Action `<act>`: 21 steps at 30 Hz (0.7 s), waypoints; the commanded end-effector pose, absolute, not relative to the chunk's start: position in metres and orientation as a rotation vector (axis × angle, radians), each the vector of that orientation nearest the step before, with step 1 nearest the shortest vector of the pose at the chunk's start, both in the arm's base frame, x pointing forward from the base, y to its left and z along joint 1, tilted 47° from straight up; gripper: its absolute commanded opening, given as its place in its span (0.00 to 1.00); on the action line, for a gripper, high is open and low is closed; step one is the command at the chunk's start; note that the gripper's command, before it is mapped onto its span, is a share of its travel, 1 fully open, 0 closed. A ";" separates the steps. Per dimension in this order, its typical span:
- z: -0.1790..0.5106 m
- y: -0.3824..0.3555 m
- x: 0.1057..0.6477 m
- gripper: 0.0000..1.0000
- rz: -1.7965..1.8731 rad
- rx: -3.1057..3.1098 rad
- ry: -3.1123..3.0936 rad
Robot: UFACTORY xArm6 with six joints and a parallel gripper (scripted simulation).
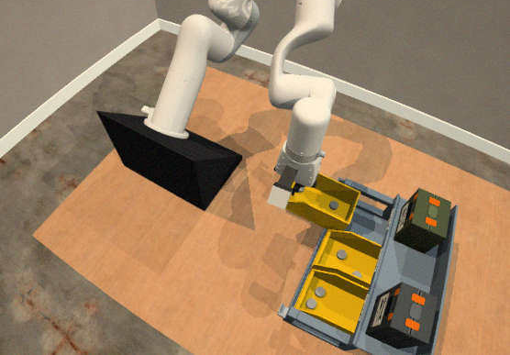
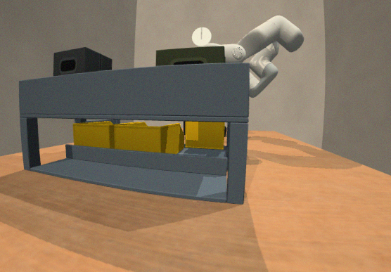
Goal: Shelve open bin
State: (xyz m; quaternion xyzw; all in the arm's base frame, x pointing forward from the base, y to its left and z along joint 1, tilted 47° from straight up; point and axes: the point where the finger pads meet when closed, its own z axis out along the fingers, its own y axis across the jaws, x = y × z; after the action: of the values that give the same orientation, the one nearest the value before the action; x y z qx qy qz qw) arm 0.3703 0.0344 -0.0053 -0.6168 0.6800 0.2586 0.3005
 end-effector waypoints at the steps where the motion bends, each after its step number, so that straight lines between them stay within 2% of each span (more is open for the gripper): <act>1: -0.005 0.033 0.371 0.00 0.683 -1.636 1.805; 21: -0.005 0.032 0.385 0.00 0.683 -1.636 1.805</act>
State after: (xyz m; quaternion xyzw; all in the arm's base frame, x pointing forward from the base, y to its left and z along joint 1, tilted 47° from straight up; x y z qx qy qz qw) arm 0.3804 0.0333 -0.0052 -0.6167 0.6800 0.2587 0.3005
